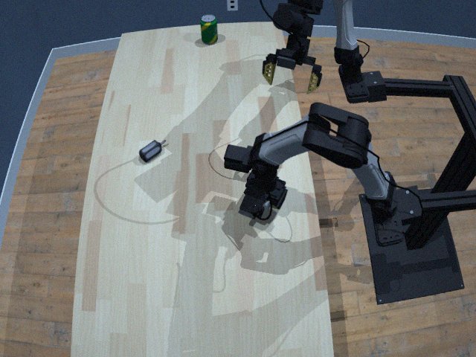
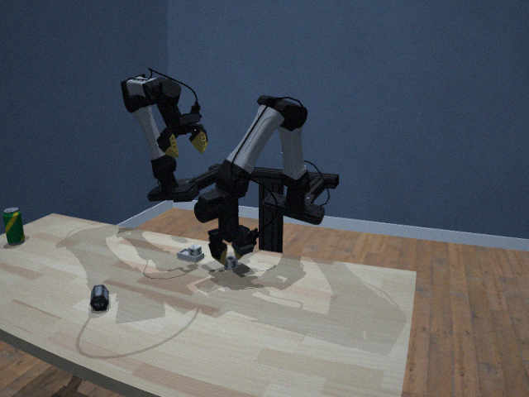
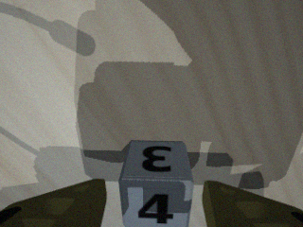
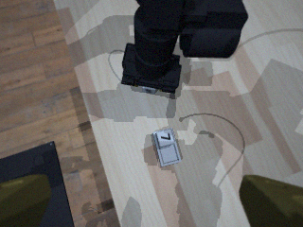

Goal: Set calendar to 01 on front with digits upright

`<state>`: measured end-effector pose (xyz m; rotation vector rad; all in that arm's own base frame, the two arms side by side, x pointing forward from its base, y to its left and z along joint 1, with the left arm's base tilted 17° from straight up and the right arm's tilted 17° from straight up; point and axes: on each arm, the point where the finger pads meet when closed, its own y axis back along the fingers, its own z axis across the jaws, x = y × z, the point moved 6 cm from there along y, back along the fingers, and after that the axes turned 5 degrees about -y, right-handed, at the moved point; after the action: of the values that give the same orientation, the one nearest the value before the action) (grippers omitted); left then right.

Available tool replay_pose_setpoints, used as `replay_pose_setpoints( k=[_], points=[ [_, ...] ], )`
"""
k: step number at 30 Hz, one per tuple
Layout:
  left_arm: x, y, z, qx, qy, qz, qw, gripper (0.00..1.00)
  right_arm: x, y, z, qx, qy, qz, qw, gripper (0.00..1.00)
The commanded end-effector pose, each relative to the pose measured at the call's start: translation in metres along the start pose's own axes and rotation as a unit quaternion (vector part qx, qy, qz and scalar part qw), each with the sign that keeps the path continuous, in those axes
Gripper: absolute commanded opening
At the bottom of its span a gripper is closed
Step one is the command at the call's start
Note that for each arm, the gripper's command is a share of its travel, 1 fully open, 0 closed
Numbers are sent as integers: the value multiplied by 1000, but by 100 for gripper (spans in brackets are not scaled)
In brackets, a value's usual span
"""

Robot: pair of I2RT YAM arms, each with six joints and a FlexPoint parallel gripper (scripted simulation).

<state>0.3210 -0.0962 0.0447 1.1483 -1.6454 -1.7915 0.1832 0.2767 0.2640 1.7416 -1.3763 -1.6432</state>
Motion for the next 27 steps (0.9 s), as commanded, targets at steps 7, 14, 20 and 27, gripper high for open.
replay_pose_setpoints(
  k=[7, 14, 20, 27],
  points=[
    [-3, 62, -7, 25, 6, -11, 1000, 56, -5, 5, 2, -1, 1, -12, 1000, 100],
    [-2, 81, -5, 15, -13, 34, 999, 55, -5, 5, 2, -1, 1, -12, 1000, 100],
    [-3, 66, -5, 5, -40, 106, 994, 55, -5, 5, 2, -1, 1, -12, 1000, 100],
    [-30, 43, -5, 28, -41, 239, 970, 55, -5, 5, 2, -1, 1, -12, 1000, 100]
  ],
)
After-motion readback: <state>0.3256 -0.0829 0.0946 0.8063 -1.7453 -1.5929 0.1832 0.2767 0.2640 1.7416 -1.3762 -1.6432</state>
